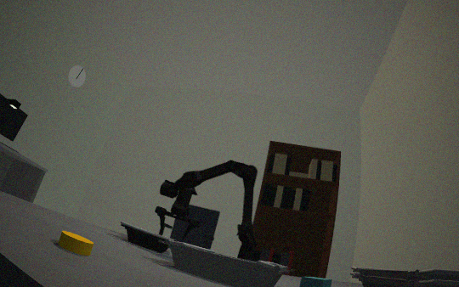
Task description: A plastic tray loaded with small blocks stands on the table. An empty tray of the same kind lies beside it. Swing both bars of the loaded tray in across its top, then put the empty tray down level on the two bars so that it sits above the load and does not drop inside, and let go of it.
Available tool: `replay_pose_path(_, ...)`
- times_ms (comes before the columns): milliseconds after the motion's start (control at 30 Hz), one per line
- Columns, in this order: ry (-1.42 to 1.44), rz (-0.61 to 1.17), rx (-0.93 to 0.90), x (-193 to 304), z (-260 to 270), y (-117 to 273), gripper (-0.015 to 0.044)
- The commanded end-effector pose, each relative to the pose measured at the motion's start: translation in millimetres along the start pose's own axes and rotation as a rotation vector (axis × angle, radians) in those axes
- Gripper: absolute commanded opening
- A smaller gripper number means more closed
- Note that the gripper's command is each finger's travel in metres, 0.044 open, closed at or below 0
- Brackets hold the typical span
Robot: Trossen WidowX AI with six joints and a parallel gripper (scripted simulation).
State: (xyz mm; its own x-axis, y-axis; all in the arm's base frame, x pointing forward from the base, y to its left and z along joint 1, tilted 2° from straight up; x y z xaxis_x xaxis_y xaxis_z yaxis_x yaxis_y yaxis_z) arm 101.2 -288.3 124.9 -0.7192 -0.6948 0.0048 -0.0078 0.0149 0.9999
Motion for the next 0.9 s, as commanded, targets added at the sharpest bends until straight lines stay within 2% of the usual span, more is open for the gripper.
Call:
replay_pose_path(0,0.005,-0.017,-0.022,-2,3,-27,0.0440)
replay_pose_path(267,0.005,-0.017,-0.023,-4,7,-63,0.0440)
replay_pose_path(867,0.005,-0.017,-0.023,-4,7,-64,0.0440)
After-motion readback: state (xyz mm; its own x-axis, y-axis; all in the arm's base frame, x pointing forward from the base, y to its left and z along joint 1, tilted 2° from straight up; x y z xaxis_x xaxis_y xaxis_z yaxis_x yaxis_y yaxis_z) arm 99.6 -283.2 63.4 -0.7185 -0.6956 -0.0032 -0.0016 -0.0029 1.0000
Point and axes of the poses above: the point midway between the two fingers, 35 mm back from their tips, its own y axis back along the fingers, its own z axis across the jaws, x = y × z, the point moved 7 cm from there along y, back along the fingers, and after that the axes turned 14 degrees about y, right-handed, at the moved point
